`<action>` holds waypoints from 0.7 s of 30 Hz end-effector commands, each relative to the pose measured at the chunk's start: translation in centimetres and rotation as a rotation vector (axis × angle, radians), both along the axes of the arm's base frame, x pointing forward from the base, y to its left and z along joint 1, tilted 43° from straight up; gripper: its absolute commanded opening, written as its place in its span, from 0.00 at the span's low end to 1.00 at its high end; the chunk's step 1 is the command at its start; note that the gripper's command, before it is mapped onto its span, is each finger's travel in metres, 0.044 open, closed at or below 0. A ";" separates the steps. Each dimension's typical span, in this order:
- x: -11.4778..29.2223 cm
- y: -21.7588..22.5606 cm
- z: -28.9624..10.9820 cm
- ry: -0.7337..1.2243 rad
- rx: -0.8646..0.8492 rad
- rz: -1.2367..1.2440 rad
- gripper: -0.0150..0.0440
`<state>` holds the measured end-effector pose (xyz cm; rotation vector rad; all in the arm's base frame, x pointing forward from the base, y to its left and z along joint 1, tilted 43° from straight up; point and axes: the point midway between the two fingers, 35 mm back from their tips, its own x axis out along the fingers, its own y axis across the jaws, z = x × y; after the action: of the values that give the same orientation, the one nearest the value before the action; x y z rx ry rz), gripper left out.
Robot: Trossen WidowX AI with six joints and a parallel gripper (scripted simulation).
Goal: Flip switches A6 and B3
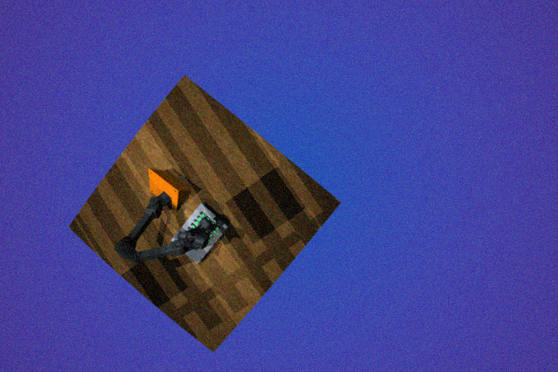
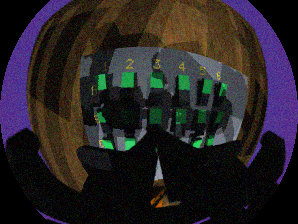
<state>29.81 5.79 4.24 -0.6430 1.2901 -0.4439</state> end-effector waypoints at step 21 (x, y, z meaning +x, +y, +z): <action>-0.5 2.0 2.0 0.017 -0.001 -0.007 0.25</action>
<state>29.31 5.93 4.67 -0.6600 1.3127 -0.4513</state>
